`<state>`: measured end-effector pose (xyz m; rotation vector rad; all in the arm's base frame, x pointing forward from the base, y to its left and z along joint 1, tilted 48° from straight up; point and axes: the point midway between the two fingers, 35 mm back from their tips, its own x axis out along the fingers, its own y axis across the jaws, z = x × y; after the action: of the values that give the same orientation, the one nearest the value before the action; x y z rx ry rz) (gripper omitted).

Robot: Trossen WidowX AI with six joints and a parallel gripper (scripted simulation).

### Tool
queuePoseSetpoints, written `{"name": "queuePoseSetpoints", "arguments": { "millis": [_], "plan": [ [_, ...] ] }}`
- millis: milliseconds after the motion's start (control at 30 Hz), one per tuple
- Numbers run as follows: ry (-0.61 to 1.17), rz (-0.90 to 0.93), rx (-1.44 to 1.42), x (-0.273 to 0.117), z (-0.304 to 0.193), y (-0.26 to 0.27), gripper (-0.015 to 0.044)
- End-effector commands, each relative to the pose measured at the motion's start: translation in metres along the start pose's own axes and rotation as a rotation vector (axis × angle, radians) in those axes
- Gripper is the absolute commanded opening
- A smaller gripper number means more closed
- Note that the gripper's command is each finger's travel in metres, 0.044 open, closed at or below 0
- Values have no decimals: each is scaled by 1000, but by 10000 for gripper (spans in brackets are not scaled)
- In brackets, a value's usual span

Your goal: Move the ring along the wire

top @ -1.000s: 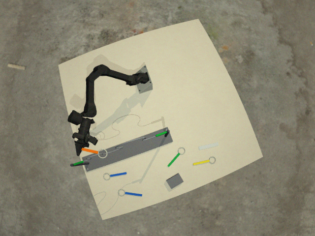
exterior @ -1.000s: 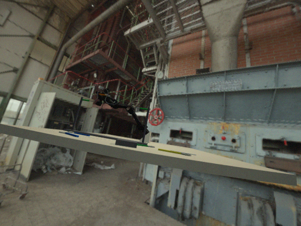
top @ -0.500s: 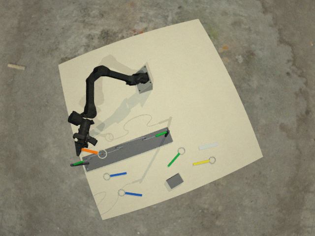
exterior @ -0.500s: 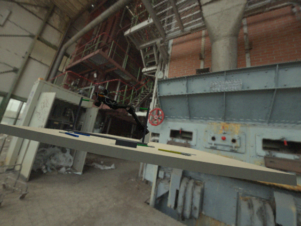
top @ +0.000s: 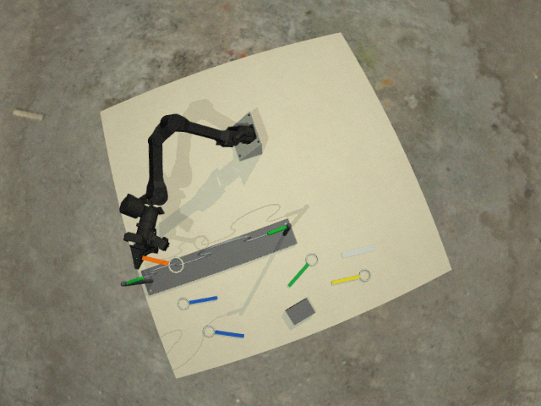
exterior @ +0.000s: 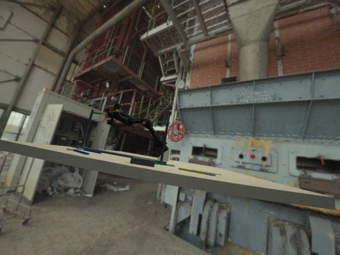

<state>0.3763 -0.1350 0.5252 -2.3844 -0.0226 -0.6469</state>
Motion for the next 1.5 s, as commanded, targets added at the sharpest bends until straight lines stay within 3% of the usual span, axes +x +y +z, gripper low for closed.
{"name": "queuePoseSetpoints", "arguments": {
  "millis": [0,667,1467],
  "plan": [
    [10,45,78,-2,1,15,-150],
    [66,288,503,-23,23,84,-150],
    [132,579,1011,-64,83,138,-150]
  ]
}}
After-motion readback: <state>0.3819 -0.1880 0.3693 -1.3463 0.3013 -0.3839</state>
